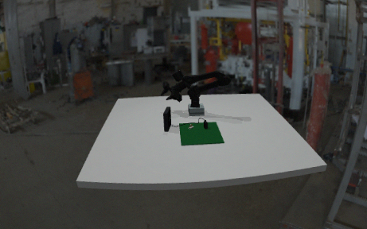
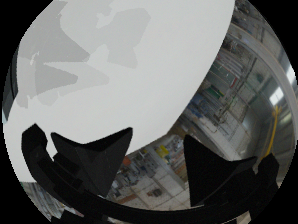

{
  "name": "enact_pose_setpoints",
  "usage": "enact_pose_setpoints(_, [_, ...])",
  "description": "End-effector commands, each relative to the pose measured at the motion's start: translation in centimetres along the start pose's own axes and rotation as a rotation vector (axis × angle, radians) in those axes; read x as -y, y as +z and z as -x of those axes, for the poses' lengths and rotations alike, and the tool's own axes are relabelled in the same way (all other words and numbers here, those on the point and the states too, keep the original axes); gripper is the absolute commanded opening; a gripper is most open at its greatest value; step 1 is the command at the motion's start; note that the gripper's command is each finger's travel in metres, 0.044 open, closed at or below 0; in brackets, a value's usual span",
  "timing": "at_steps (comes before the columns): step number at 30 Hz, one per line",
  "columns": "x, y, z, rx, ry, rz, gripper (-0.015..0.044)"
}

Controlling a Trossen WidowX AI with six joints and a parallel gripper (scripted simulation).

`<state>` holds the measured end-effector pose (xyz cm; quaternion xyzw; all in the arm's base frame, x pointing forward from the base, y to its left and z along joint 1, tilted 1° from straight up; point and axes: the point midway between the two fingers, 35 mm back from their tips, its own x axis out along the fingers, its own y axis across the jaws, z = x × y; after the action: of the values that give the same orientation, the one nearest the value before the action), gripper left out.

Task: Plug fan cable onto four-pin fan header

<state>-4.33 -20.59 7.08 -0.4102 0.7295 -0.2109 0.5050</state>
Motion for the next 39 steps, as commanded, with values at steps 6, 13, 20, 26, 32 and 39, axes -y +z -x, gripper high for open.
enact_pose_setpoints(6, [1.8, 1.9, 0.4, 0.114, 0.008, -0.054, 0.0432])
enact_pose_setpoints(13, [6.1, 7.8, 2.8, 0.400, 0.107, -0.168, 0.0440])
enact_pose_setpoints(20, [8.9, 13.9, 6.7, 0.604, 0.292, -0.222, 0.0440])
enact_pose_setpoints(26, [9.9, 19.0, 11.4, 0.694, 0.481, -0.220, 0.0440])
enact_pose_setpoints(32, [9.3, 23.5, 17.2, 0.700, 0.661, -0.183, 0.0440])
enact_pose_setpoints(39, [6.4, 27.2, 24.9, 0.618, 0.814, -0.111, 0.0440])
